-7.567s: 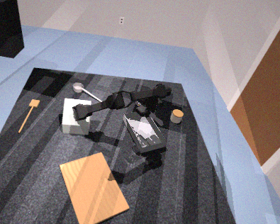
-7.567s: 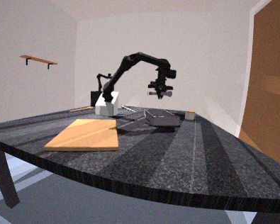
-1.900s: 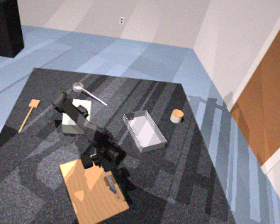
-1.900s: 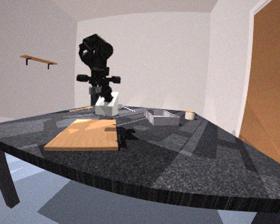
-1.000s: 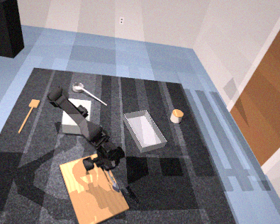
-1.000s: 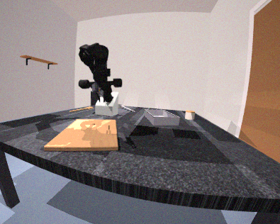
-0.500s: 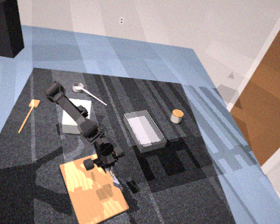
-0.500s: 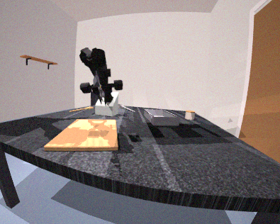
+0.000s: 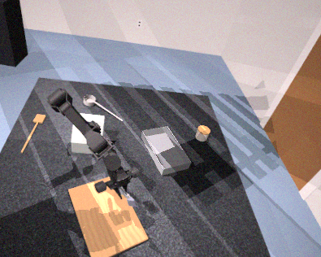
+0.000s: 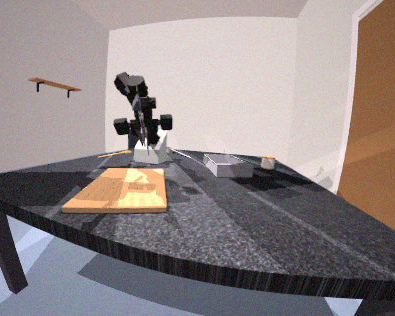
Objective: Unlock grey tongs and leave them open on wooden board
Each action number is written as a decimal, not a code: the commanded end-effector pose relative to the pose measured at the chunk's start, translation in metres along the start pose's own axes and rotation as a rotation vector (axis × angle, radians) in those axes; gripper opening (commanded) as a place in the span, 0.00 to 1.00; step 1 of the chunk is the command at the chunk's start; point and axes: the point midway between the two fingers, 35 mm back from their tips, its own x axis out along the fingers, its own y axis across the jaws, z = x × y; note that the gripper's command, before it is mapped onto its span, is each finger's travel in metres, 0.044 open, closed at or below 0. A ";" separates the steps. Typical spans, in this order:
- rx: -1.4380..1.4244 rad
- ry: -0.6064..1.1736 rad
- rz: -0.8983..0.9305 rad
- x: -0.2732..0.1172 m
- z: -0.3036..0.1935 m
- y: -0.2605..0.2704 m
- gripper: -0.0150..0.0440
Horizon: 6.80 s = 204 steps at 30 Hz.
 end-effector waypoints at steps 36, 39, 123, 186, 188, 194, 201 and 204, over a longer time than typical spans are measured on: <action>-0.106 -0.531 -0.093 -0.049 -0.017 -0.014 0.00; -0.106 -0.531 -0.093 -0.049 -0.017 -0.014 0.00; 0.015 0.357 -0.029 -0.003 0.003 -0.001 0.00; -0.024 0.683 -0.136 0.010 -0.018 -0.017 0.00; -0.024 0.683 -0.136 0.012 -0.020 -0.017 0.00; -0.025 0.683 -0.137 0.020 -0.026 -0.018 0.00; -0.025 0.682 -0.137 0.028 -0.033 -0.020 0.00; -0.026 0.681 -0.137 0.032 -0.036 -0.021 0.00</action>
